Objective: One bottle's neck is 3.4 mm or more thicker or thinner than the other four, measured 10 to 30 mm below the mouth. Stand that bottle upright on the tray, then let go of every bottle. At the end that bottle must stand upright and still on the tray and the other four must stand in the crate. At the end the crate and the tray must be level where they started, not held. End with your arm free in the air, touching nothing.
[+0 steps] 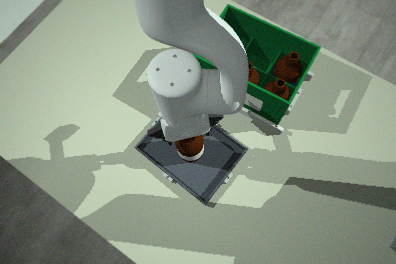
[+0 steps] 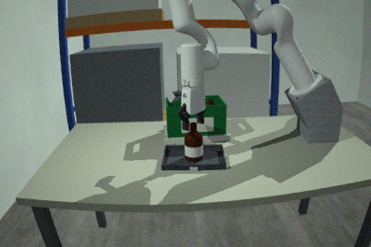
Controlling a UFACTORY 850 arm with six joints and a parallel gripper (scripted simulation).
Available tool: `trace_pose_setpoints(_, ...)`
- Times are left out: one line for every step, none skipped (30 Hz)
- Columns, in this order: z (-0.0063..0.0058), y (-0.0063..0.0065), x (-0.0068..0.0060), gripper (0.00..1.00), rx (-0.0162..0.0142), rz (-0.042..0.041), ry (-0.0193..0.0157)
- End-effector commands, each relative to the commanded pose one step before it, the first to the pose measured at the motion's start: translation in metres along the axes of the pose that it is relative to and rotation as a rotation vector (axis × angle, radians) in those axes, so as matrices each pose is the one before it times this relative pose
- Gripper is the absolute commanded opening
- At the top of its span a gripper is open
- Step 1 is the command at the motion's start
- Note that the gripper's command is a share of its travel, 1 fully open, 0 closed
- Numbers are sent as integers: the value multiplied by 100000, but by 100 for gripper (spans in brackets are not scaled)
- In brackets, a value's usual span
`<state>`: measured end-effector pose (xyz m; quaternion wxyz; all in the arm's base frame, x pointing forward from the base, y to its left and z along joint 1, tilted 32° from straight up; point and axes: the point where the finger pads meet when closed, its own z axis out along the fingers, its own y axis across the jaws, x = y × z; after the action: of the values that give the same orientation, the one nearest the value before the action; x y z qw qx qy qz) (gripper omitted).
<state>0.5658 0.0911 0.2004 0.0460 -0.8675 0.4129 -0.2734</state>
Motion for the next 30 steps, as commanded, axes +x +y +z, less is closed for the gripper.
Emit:
trace_pose_setpoints(-51, -61, 30, 100, 118, 19, 53)
trace_pose_setpoints(-14, 0, 0, 100, 0, 0, 0)
trace_pose_setpoints(-22, 0, 0, 100, 0, 0, 0)
trace_pose_setpoints(-31, 0, 0, 100, 0, 0, 1)
trace_pose_setpoints(-42, 0, 0, 100, 0, 0, 1)
trace_pose_setpoints(-54, 0, 0, 100, 0, 0, 0)
trace_pose_setpoints(-66, 0, 0, 100, 0, 0, 0)
trace_pose_setpoints(-79, 0, 0, 100, 0, 0, 0)
trace_pose_setpoints(-93, 0, 0, 100, 0, 0, -1)
trace_pose_setpoints(0, 0, 0, 100, 0, 0, 0)
trace_pose_setpoints(0, 0, 0, 100, 0, 0, 0)
trace_pose_setpoints(-107, 0, 0, 100, 0, 0, -1)
trace_pose_setpoints(-120, 0, 1, 100, 0, 0, 2)
trace_pose_setpoints(-134, 0, 0, 100, 0, 0, 0)
trace_pose_setpoints(-148, 0, -1, 100, 0, 0, -2)
trace_pose_setpoints(-161, 0, 0, 100, 0, 0, 1)
trace_pose_setpoints(-173, 0, 0, 100, 0, 0, 1)
trace_pose_setpoints(-186, 0, -1, 100, 1, 0, -3)
trace_pose_setpoints(-196, 0, 1, 100, 0, 0, 3)
trace_pose_setpoints(-207, 0, 0, 100, 0, 0, -1)
trace_pose_setpoints(-217, 0, 0, 100, 0, 0, 0)
trace_pose_setpoints(-226, 0, 0, 100, 0, 0, 0)
trace_pose_setpoints(-234, 0, 0, 100, 0, 0, -1)
trace_pose_setpoints(-242, 0, 0, 100, 0, 0, 1)
trace_pose_setpoints(-248, 0, 0, 100, 0, 0, -1)
trace_pose_setpoints(-253, 0, 0, 100, 0, 0, 1)
trace_pose_setpoints(0, 0, 0, 100, 0, 0, 0)
trace_pose_setpoints(0, 0, 0, 100, 0, 0, 0)
trace_pose_setpoints(-258, 0, 0, 100, 0, 0, 0)
trace_pose_setpoints(-261, 0, 0, 100, 0, 0, 0)
